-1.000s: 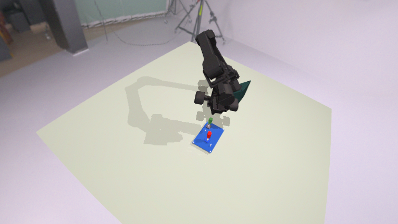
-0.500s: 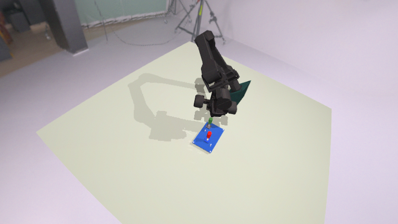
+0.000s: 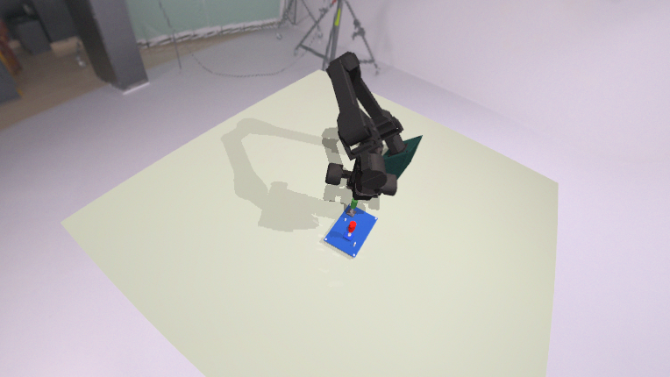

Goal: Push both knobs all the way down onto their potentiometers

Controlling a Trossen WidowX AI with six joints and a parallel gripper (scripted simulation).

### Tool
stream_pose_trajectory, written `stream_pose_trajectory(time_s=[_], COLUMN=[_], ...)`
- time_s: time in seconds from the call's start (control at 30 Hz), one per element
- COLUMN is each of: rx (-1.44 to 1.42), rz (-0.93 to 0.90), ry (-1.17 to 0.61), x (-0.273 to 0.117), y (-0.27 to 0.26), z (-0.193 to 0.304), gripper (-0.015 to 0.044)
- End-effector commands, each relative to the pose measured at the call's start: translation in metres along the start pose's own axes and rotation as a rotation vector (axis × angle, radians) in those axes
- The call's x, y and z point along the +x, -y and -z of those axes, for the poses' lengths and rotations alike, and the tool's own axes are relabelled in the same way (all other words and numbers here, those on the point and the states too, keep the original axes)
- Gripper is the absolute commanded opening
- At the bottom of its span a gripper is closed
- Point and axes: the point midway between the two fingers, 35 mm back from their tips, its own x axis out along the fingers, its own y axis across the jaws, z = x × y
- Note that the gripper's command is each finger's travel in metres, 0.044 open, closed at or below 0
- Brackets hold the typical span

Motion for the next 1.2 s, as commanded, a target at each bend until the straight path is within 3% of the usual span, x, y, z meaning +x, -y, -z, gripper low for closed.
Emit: stream_pose_trajectory(time_s=[0.0,1.17], rx=[-0.008,-0.008], rz=[0.005,0.005], ry=[-0.004,-0.004], x=[0.0005,0.0062], y=[0.0,0.0001], z=[0.0012,0.0013], gripper=[0.0,0.0])
